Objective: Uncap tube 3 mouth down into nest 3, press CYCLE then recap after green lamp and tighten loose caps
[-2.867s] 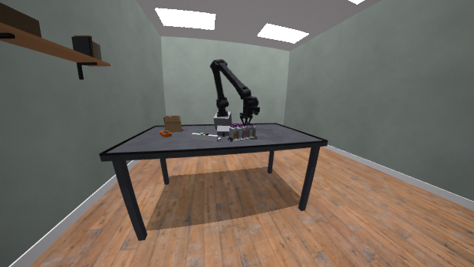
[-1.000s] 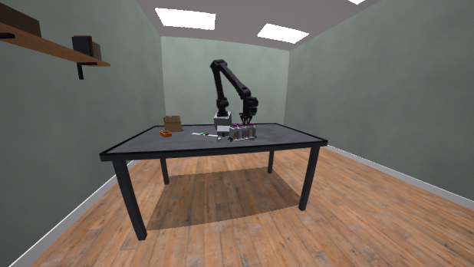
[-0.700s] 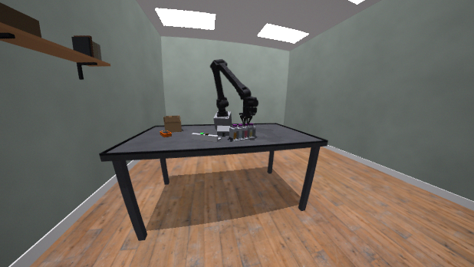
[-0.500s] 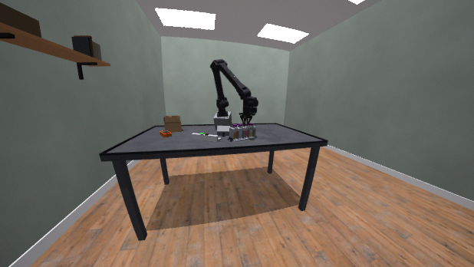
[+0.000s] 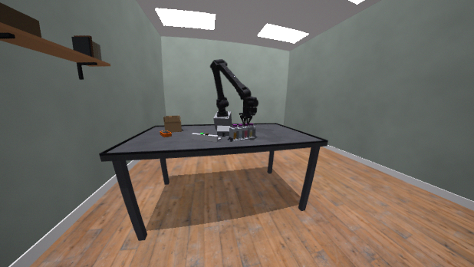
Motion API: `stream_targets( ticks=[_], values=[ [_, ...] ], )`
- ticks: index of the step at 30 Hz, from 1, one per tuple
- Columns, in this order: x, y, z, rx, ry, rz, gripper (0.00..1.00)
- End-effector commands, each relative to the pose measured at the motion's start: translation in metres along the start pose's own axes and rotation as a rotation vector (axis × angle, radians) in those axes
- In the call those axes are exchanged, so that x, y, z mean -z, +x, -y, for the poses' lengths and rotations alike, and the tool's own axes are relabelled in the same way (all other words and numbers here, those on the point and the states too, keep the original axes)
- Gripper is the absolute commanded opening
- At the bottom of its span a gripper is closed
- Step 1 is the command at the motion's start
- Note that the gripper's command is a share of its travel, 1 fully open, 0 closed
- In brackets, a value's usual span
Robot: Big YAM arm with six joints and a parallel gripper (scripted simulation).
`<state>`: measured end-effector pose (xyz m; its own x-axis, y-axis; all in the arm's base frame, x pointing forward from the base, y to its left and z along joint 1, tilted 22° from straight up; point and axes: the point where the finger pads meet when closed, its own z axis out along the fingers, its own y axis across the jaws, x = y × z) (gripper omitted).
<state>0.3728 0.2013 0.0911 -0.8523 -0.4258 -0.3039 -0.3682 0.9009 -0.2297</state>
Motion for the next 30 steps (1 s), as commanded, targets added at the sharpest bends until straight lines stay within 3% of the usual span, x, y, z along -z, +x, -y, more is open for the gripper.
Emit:
stream_targets(
  ticks=[1, 14, 15, 18, 23, 30],
  values=[
    [0.001, -0.004, 0.008, -0.126, 0.0, 0.02, 0.49],
    [0.006, -0.012, 0.003, -0.104, -0.005, 0.027, 0.49],
    [0.01, -0.005, 0.01, -0.125, 0.001, 0.017, 0.49],
    [0.033, -0.023, 0.001, -0.115, -0.012, 0.057, 0.49],
    [0.037, -0.02, -0.002, -0.107, -0.01, 0.044, 0.49],
    [0.065, -0.022, 0.0, -0.112, -0.014, 0.06, 0.49]
  ],
)
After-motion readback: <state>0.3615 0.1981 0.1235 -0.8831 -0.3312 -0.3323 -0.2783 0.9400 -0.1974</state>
